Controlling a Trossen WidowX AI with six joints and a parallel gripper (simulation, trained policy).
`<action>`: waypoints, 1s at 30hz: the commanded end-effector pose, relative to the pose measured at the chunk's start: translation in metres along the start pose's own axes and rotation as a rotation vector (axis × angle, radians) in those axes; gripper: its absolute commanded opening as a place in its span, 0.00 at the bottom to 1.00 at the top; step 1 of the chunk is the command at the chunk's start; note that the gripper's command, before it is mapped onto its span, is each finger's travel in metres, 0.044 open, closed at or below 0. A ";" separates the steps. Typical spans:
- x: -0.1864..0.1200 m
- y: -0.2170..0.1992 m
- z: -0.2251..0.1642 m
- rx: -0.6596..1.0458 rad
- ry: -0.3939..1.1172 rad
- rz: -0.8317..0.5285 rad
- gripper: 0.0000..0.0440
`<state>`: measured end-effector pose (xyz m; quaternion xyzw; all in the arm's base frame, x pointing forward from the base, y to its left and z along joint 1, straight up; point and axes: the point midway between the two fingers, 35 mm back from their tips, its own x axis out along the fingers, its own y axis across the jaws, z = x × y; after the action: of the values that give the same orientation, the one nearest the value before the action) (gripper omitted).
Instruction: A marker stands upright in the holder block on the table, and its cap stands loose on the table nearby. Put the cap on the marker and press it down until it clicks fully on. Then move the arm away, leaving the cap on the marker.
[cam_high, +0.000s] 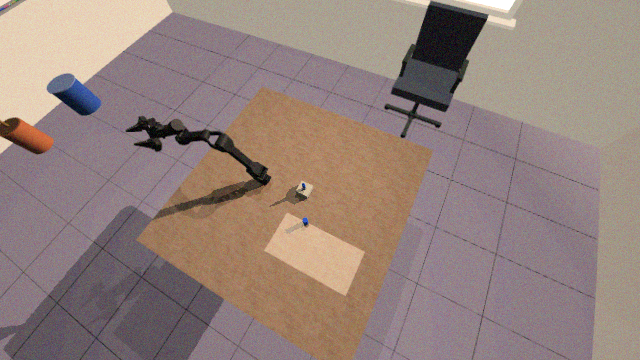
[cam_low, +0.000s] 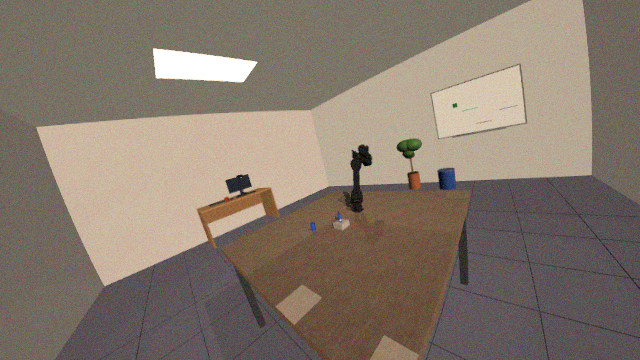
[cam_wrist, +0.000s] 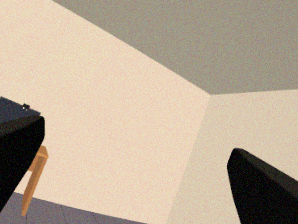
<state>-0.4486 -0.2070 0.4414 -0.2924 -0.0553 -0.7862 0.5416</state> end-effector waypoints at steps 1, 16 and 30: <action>0.002 0.001 -0.001 0.004 0.003 0.001 0.85; 0.044 0.036 -0.013 0.063 0.063 0.043 0.53; 0.079 0.074 -0.021 0.099 0.130 0.084 0.62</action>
<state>-0.4189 -0.2994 0.4422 -0.2163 -0.0515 -0.7789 0.5864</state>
